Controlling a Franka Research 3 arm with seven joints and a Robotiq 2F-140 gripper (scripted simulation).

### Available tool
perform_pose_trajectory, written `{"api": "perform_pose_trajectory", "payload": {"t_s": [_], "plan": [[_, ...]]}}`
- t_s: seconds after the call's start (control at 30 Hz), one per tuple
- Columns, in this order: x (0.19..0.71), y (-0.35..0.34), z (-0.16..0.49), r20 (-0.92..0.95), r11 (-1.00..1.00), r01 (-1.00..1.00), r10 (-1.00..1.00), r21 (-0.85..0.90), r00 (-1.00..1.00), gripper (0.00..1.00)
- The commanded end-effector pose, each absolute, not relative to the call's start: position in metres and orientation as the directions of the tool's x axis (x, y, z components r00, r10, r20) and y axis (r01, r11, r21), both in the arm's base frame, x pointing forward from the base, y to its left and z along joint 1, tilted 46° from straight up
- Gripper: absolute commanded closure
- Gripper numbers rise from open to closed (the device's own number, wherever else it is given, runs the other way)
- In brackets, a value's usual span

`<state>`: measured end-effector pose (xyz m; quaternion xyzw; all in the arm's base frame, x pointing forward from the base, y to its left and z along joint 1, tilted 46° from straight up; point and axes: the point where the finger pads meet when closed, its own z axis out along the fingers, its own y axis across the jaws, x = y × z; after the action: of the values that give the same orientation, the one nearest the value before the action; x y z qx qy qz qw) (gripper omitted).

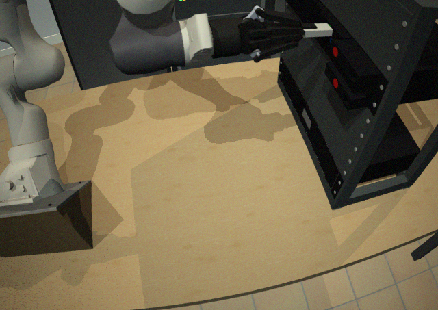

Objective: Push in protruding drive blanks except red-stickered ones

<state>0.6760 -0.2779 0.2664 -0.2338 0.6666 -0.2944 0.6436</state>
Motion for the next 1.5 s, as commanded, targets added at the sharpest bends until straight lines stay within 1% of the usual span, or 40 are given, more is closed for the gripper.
{"api": "perform_pose_trajectory", "payload": {"t_s": [0.0,1.47], "plan": [[0.6758,-0.2827,0.2642,-0.719,0.715,0.069,-0.691,-0.695,-0.073,1.00],[0.6844,-0.2855,0.2655,-0.719,0.715,0.069,-0.691,-0.695,-0.073,1.00]]}}
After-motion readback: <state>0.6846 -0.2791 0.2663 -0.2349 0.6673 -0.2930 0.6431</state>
